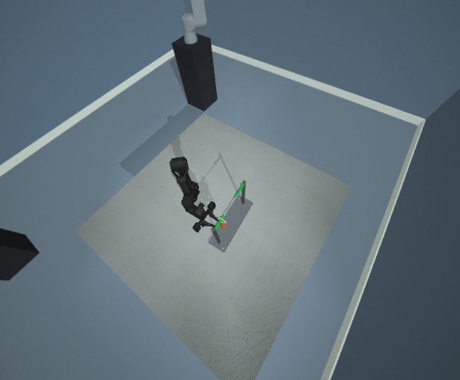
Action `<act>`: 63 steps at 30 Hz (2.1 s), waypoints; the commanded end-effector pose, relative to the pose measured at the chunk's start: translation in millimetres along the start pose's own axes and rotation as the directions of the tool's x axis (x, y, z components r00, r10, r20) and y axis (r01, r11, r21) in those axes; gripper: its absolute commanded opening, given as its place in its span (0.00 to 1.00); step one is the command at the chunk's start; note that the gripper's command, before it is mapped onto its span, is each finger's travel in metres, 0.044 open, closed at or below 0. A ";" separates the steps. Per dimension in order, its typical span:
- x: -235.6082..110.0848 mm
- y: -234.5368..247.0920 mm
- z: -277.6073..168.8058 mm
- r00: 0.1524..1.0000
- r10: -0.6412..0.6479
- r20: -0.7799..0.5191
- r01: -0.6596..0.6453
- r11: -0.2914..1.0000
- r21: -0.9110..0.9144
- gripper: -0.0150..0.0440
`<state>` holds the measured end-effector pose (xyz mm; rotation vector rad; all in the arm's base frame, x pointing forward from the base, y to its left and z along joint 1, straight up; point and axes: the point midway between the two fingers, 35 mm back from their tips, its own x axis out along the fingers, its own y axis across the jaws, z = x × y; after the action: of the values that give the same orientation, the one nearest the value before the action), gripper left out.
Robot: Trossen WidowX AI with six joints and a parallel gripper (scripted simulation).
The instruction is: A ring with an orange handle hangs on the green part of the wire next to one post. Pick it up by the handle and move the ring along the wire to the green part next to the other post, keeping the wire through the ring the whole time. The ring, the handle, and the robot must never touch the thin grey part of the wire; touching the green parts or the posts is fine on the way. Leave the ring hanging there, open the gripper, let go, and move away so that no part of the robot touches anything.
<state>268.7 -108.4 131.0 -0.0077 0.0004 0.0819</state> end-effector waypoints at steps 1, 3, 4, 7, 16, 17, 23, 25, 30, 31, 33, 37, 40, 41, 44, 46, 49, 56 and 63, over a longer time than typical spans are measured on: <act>5.7 -1.7 3.2 1.000 0.006 0.010 -0.006 1.000 -0.003 0.53; 8.6 -2.2 3.4 1.000 0.006 0.010 -0.006 1.000 -0.004 0.53; 10.1 -2.4 3.5 1.000 0.006 0.011 -0.006 1.000 -0.004 0.53; 14.6 -3.0 3.8 1.000 0.006 0.011 -0.006 1.000 -0.004 0.53; 28.1 -4.1 4.6 1.000 0.006 0.012 -0.006 1.000 -0.004 0.53; 29.6 -4.2 4.7 1.000 0.006 0.012 -0.006 1.000 -0.004 0.53; 38.8 -4.3 5.0 1.000 0.006 0.013 -0.006 1.000 -0.004 0.53; 41.9 -4.2 5.1 1.000 0.006 0.013 -0.006 1.000 -0.004 0.53; 49.7 -3.8 5.3 1.000 0.006 0.014 -0.006 1.000 -0.004 0.53; 51.3 -3.7 5.3 1.000 0.006 0.014 -0.006 1.000 -0.004 0.53; 54.4 -3.4 5.4 1.000 0.006 0.014 -0.006 1.000 -0.004 0.53; 60.8 -2.7 5.4 1.000 0.006 0.015 -0.006 1.000 -0.004 0.53; 65.5 -2.0 5.4 1.000 0.006 0.015 -0.006 1.000 -0.004 0.53; 67.1 -1.8 5.4 1.000 0.006 0.016 -0.006 1.000 -0.004 0.53; 71.9 -0.9 5.4 1.000 0.006 0.016 -0.006 1.000 -0.004 0.53; 74.8 -0.4 5.4 1.000 0.006 0.016 -0.006 1.000 -0.004 0.53; 75.9 -0.2 5.4 1.000 0.006 0.016 -0.006 1.000 -0.004 0.53; 75.9 -0.2 5.4 1.000 0.006 0.016 -0.006 1.000 -0.004 0.53; 75.9 -0.2 5.4 1.000 0.006 0.016 -0.006 1.000 -0.004 0.53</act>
<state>342.8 -101.2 134.8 -0.0119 -0.0121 0.0909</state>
